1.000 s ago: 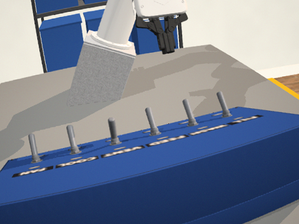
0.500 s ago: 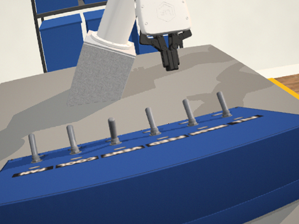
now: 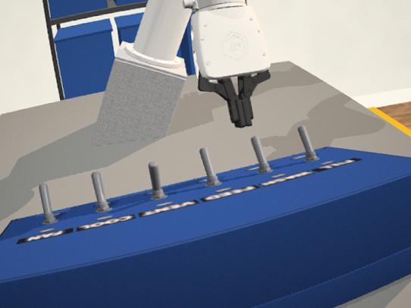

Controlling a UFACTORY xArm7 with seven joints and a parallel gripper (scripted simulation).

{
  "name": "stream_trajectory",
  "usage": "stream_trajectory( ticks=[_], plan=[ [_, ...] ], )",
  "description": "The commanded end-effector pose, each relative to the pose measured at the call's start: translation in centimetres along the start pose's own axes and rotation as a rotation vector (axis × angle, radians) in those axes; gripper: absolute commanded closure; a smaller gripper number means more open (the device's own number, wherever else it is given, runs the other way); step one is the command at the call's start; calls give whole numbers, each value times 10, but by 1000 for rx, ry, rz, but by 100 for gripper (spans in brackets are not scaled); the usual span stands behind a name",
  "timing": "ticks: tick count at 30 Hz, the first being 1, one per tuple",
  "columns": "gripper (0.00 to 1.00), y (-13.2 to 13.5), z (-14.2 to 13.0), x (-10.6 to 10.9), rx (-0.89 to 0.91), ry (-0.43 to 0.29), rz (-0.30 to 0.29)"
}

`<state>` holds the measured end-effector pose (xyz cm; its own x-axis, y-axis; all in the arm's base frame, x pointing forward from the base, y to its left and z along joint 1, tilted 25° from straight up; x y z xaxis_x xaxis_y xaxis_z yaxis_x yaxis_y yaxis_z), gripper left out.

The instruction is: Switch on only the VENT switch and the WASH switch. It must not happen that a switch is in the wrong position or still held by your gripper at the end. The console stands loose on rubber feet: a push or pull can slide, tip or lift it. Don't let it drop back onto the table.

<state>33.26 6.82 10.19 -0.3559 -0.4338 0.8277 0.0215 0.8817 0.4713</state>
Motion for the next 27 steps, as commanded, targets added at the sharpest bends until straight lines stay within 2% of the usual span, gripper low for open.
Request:
stream_trajectory(
  ticks=[1,12,27],
  plan=[
    [100,0,-2,-13,1,-12,-2],
    [100,0,-2,-26,1,-12,-2],
    [100,0,-2,-27,1,-12,-2]
  ],
)
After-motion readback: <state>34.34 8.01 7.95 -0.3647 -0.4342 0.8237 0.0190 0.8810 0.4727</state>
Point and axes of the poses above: the point where the finger pads meet when closed, its own x axis back along the fingers, its own y axis across the jaws, z = x × y, the point moved 7 cm from there along x, back along the fingers, and after that the axes turned 10 degrees about -x, right-handed, at the moved point
